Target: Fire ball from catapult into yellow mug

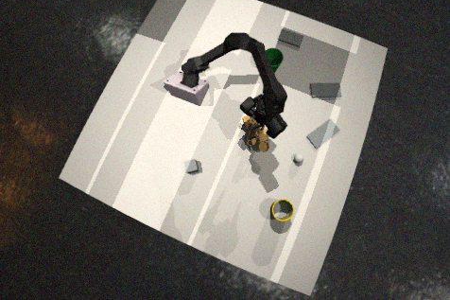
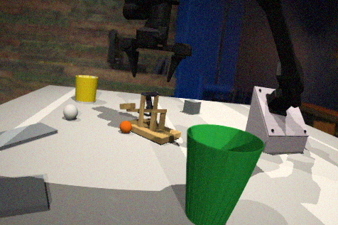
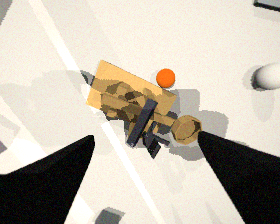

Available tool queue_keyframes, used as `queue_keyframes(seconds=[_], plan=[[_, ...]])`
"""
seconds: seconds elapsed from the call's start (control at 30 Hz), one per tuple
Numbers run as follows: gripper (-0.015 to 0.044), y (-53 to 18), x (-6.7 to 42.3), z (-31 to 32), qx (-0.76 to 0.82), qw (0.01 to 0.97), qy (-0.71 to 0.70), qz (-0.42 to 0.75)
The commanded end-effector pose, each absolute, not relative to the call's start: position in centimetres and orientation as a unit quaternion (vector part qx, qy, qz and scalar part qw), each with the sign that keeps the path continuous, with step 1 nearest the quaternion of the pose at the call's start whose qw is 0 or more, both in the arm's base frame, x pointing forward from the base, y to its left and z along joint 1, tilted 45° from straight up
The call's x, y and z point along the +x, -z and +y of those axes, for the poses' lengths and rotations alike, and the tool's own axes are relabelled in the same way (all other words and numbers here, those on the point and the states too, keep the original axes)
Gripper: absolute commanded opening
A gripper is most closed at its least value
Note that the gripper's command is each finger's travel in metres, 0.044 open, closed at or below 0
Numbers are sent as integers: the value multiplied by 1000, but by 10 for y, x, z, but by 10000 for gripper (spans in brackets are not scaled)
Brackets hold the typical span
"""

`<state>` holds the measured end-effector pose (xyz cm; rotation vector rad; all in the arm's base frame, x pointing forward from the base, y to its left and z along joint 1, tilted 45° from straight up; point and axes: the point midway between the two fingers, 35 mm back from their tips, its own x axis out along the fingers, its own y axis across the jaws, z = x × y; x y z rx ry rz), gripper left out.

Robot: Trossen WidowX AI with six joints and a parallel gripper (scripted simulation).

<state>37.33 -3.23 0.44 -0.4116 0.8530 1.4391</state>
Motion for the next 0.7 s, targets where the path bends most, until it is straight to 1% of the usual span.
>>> queue_keyframes(seconds=[0.0,0.67], plan=[[440,-10,370,-30,-225,641,-654,331],[440,-14,346,-14,-425,527,-730,92]])
